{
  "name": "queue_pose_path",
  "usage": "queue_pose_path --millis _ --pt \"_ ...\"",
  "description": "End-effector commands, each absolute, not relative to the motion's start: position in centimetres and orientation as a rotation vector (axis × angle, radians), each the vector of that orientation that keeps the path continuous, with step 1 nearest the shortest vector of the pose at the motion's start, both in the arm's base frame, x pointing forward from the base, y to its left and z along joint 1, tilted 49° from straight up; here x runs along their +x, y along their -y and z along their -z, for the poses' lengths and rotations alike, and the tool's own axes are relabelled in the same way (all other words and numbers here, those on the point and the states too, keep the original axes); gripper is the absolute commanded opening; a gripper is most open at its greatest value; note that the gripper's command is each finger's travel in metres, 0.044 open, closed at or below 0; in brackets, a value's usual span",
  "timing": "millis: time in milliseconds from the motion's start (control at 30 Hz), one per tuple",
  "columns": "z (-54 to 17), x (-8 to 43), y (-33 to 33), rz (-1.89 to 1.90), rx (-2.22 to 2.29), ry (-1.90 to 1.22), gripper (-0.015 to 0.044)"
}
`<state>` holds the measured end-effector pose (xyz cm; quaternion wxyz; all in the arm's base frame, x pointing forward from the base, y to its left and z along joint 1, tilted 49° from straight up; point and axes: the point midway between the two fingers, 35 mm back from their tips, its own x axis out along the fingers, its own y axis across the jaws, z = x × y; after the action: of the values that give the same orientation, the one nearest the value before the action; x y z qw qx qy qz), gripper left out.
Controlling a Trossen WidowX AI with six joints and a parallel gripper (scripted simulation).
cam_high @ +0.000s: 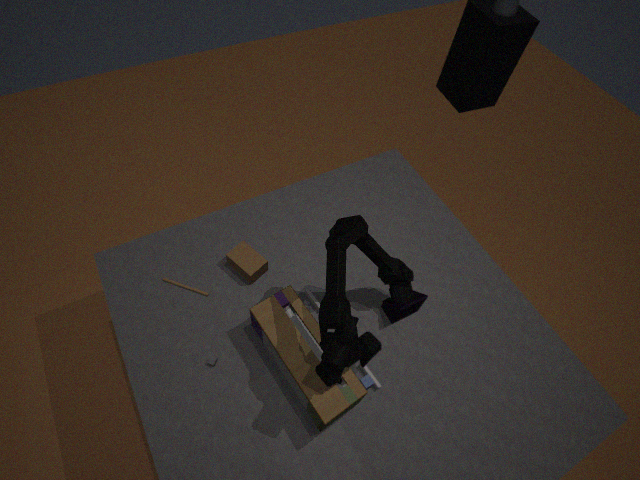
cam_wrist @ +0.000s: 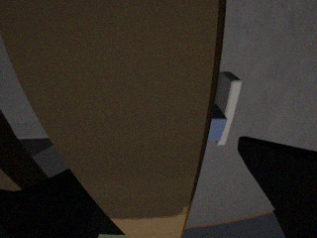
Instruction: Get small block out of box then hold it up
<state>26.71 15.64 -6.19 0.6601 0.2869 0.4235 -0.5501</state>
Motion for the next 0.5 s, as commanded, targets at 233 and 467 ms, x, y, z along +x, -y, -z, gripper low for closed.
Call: queue_pose_path --millis 233,467 --pt "2.0 25.9 -20.2 1.244 0.647 -0.962 0.04" --pt "2.4 26.0 -20.0 1.239 0.64 -0.962 0.04"
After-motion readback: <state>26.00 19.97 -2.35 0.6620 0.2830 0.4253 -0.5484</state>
